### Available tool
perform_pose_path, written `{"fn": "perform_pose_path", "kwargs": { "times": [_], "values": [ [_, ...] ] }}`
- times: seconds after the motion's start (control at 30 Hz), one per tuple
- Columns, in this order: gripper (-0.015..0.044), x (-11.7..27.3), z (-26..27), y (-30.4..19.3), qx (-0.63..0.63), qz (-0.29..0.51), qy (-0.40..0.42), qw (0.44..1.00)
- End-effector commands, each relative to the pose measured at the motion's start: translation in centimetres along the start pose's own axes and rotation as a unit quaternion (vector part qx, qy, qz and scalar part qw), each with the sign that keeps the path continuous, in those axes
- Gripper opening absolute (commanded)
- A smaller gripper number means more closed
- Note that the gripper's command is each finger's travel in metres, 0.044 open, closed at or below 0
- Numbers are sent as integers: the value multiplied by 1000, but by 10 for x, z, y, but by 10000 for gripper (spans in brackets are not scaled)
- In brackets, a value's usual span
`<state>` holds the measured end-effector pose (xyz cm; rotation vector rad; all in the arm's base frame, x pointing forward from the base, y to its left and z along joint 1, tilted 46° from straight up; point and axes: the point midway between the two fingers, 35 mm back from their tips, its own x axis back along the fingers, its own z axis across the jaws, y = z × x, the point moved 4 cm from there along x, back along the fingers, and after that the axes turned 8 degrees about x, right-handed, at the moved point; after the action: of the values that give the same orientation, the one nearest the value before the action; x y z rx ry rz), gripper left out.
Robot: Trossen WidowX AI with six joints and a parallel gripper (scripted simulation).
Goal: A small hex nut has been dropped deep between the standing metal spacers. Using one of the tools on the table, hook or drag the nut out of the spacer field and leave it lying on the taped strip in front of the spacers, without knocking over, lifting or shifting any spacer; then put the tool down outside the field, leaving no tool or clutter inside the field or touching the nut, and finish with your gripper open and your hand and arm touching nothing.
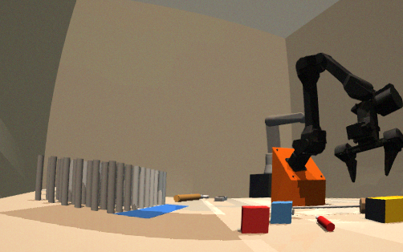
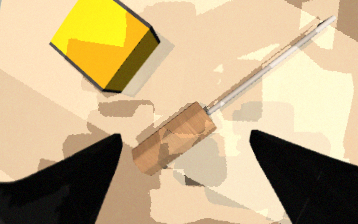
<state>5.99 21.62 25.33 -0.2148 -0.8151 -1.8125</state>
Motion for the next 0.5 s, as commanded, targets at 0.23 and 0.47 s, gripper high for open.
{"fn": "perform_pose_path", "kwargs": {
  "times": [0.23, 0.47],
  "values": [
    [440, -3, 29, 0, 624, 109, -55, 772],
    [440, -5, 37, -1, 777, 158, -44, 608]
  ]
}}
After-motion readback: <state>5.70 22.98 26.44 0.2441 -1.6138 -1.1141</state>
